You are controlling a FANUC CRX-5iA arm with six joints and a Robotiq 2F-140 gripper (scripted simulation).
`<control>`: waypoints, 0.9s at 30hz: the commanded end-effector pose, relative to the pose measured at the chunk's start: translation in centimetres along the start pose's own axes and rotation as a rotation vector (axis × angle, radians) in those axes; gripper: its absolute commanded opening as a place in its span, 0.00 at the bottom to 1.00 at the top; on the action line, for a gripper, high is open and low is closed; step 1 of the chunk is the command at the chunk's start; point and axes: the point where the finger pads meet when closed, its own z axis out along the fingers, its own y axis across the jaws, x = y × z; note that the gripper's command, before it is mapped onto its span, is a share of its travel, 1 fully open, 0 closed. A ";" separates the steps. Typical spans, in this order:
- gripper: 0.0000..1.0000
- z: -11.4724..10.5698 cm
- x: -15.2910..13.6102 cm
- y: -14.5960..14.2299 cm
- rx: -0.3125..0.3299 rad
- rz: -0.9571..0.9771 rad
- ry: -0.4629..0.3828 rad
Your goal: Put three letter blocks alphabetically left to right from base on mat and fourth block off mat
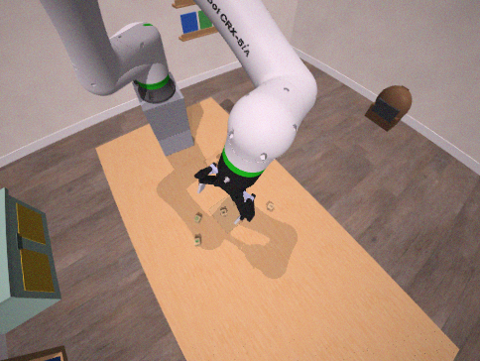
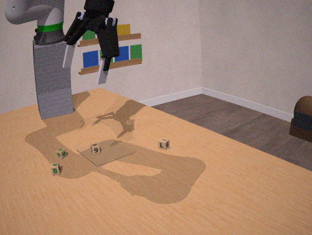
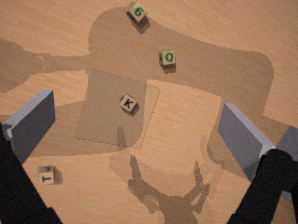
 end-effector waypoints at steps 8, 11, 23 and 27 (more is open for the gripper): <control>1.00 -6.5 -1.3 -0.2 0.019 -0.332 -0.051; 1.00 -7.0 -1.4 -0.1 0.022 -0.361 -0.054; 1.00 -14.6 -3.4 0.8 0.076 -0.765 -0.100; 1.00 -16.3 -3.9 1.1 0.091 -0.856 -0.109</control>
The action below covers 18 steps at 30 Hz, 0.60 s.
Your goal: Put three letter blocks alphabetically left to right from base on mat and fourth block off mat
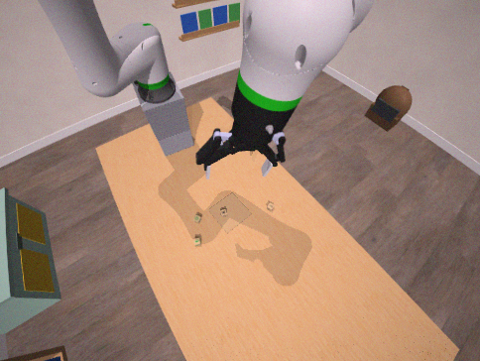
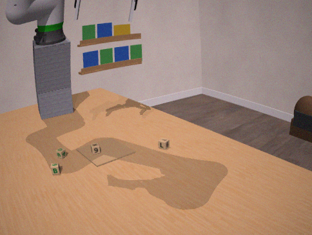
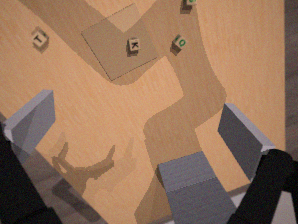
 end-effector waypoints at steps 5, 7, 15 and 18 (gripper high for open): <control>1.00 -4.1 -1.8 -0.6 0.038 -0.237 -0.024; 1.00 -5.2 -2.3 -0.7 0.049 -0.301 -0.026; 1.00 -9.4 -4.4 -0.9 0.093 -0.551 -0.031; 1.00 -10.0 -4.7 -0.9 0.099 -0.582 -0.031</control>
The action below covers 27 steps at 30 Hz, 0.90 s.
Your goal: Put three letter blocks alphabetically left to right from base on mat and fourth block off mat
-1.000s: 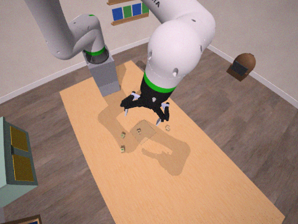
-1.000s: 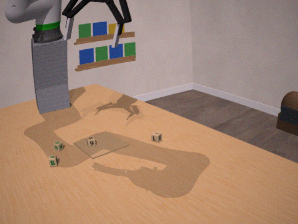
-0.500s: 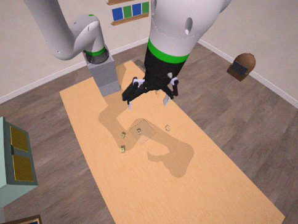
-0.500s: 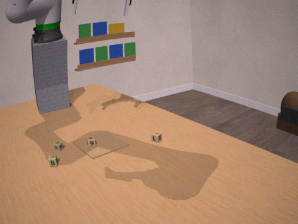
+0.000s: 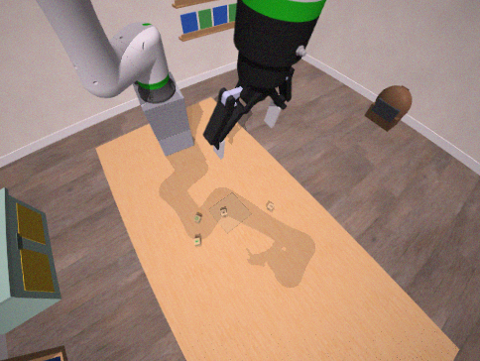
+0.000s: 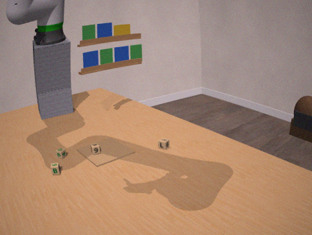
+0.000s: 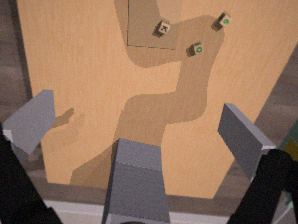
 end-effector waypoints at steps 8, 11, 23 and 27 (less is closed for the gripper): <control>1.00 2.7 1.8 1.5 -0.023 0.191 -0.003; 1.00 4.1 2.7 2.2 -0.037 0.288 0.000; 1.00 9.6 5.3 5.4 -0.088 0.645 0.022; 1.00 11.6 6.1 6.5 -0.105 0.771 0.033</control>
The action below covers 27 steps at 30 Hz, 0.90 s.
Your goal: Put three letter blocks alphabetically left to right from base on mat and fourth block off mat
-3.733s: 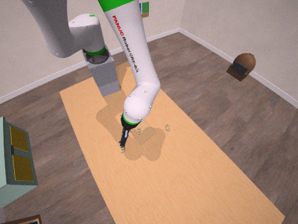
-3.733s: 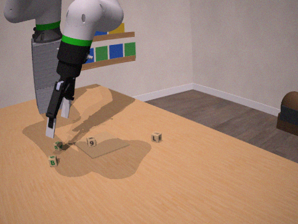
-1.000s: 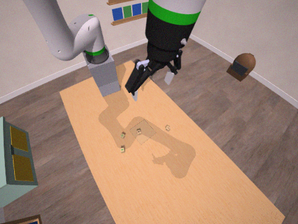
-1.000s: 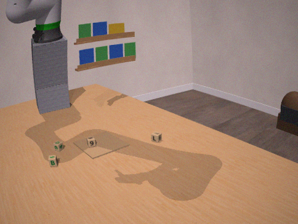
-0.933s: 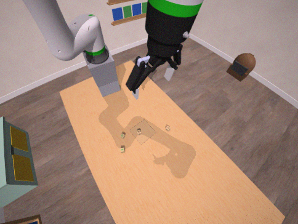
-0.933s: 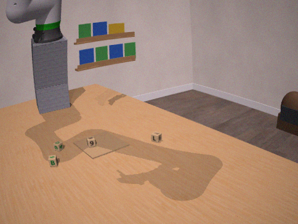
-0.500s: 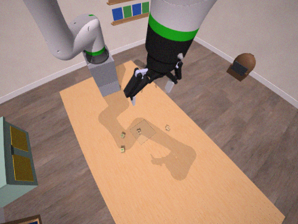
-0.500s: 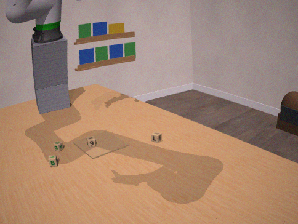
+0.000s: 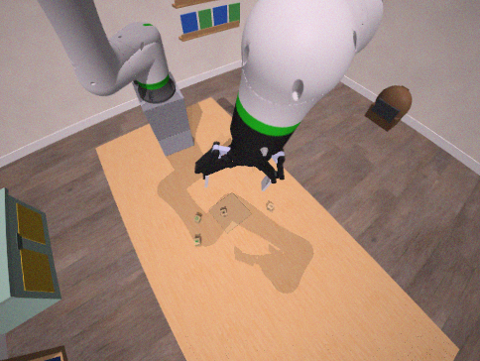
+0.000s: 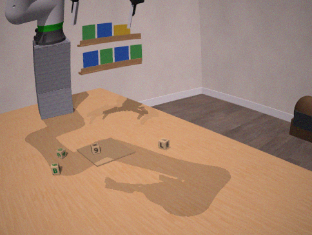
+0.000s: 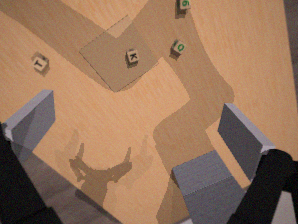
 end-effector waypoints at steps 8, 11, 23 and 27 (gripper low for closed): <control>1.00 5.9 3.3 1.0 -0.038 0.353 0.038; 1.00 7.2 3.9 1.2 -0.044 0.426 0.046; 1.00 13.4 6.5 2.9 -0.065 0.767 0.087; 1.00 15.9 7.3 3.6 -0.070 0.900 0.103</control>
